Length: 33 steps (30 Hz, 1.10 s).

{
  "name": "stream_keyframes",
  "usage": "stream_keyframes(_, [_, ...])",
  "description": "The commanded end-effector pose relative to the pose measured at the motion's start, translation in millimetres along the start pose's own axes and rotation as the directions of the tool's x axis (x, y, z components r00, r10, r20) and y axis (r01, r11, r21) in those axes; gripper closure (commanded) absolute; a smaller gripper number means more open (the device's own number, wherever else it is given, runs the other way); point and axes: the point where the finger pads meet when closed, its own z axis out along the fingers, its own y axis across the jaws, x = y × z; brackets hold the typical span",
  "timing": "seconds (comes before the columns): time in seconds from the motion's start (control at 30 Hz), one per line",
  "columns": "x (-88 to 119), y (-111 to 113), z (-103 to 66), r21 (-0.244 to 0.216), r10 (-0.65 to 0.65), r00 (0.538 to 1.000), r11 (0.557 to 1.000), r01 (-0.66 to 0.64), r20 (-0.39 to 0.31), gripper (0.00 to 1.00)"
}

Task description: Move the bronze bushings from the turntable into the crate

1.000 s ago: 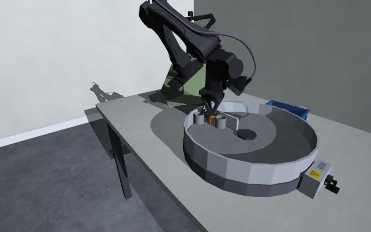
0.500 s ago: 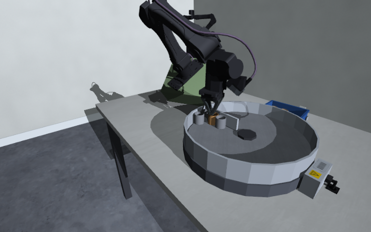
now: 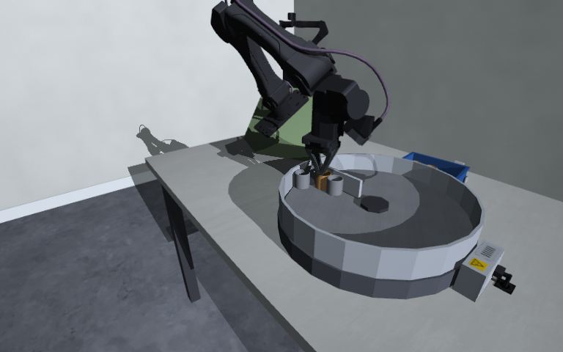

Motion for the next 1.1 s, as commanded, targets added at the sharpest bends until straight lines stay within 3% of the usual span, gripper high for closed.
stream_keyframes(0.0, [-13, -14, -20.1, 0.017, 0.026, 0.998, 0.999, -0.027, 0.063, 0.85])
stream_keyframes(0.3, [-13, -14, -19.5, 0.016, 0.022, 0.998, 1.000, -0.023, 0.065, 0.85])
stream_keyframes(0.43, [-15, -14, -3.0, 0.013, 0.025, 0.999, 1.000, -0.026, 0.044, 0.85])
stream_keyframes(0.57, [-17, -14, 3.5, 0.014, 0.022, 0.999, 1.000, -0.023, 0.046, 0.85])
stream_keyframes(1.07, [-20, -14, 4.6, 0.016, 0.020, 0.998, 1.000, -0.021, 0.060, 0.85])
